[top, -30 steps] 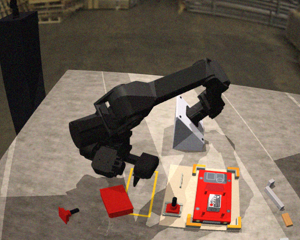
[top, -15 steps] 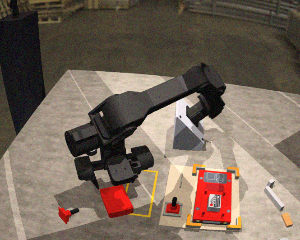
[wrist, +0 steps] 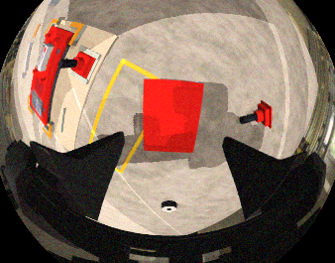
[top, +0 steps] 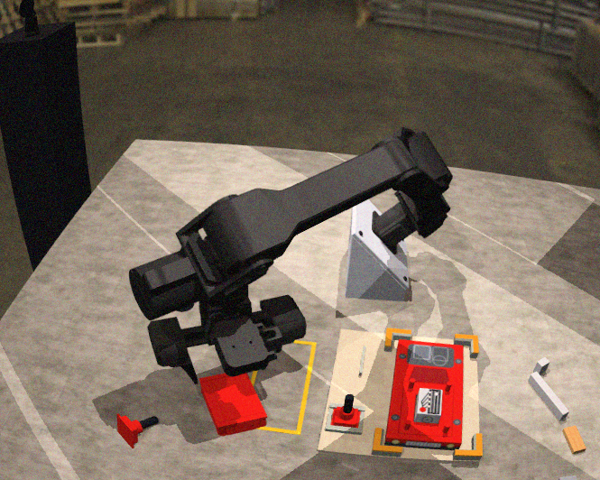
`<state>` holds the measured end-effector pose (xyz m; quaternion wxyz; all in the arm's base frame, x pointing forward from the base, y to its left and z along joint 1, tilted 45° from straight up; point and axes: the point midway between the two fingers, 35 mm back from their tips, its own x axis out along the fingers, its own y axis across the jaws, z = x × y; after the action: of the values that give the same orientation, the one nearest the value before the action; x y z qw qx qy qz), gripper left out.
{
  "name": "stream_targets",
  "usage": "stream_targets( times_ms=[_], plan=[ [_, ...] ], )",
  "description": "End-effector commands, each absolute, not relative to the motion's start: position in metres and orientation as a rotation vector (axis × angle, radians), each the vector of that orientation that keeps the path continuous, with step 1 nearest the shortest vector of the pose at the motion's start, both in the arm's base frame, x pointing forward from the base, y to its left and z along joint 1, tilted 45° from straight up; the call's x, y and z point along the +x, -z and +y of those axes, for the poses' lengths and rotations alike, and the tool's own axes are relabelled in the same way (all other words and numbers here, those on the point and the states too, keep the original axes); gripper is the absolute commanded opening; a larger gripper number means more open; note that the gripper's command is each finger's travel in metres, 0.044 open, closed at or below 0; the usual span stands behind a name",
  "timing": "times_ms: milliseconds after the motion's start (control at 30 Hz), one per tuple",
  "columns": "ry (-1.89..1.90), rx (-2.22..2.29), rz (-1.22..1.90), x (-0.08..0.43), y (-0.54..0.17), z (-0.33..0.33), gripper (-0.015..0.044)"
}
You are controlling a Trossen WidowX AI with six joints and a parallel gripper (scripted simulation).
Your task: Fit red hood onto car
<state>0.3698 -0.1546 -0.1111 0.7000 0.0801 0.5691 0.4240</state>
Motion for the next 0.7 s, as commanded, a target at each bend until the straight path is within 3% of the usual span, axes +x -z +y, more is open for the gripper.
stream_targets(
  times_ms=[0,667],
  plan=[
    [-0.948,0.193,1.270,0.368,0.116,-0.150,0.0440],
    [-0.948,0.193,1.270,0.369,0.127,-0.140,0.0440]
  ],
)
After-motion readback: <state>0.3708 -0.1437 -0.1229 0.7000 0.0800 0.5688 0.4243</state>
